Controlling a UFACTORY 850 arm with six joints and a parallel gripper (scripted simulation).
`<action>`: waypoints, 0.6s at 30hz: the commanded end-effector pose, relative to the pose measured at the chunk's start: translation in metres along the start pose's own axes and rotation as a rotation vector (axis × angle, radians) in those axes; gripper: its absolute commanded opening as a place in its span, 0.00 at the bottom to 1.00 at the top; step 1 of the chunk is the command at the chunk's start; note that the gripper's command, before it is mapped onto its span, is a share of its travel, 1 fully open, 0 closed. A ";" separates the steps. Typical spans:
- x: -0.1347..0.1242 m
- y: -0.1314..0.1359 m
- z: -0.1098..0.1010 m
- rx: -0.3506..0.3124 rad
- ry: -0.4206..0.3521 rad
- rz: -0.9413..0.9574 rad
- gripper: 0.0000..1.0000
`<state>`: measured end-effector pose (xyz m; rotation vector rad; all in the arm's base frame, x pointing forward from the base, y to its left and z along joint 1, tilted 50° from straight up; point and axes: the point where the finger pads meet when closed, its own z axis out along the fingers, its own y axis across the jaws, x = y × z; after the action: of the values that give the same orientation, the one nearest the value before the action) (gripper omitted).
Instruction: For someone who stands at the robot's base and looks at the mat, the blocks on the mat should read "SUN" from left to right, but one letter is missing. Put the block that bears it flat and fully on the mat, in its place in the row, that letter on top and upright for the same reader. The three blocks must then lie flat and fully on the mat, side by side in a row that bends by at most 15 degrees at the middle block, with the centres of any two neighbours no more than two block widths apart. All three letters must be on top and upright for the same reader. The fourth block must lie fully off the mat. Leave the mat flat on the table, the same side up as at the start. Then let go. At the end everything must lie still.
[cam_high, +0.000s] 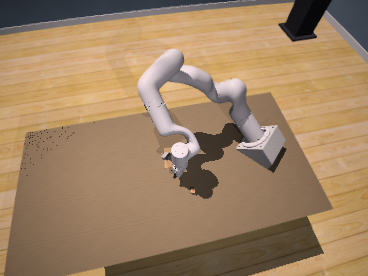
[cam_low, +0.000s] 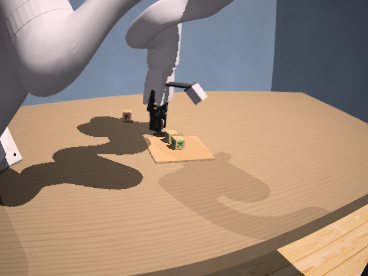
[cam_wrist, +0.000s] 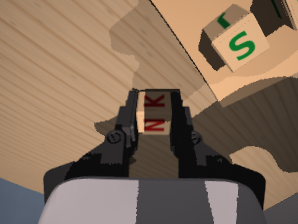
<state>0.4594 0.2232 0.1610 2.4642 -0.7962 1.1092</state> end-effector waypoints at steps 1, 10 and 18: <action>0.000 -0.001 -0.006 0.001 0.000 0.001 0.21; 0.000 -0.001 -0.069 0.001 0.000 0.001 0.21; 0.000 -0.001 -0.090 0.001 0.000 0.001 0.21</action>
<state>0.4079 0.2676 0.2187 2.4652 -0.7967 1.1102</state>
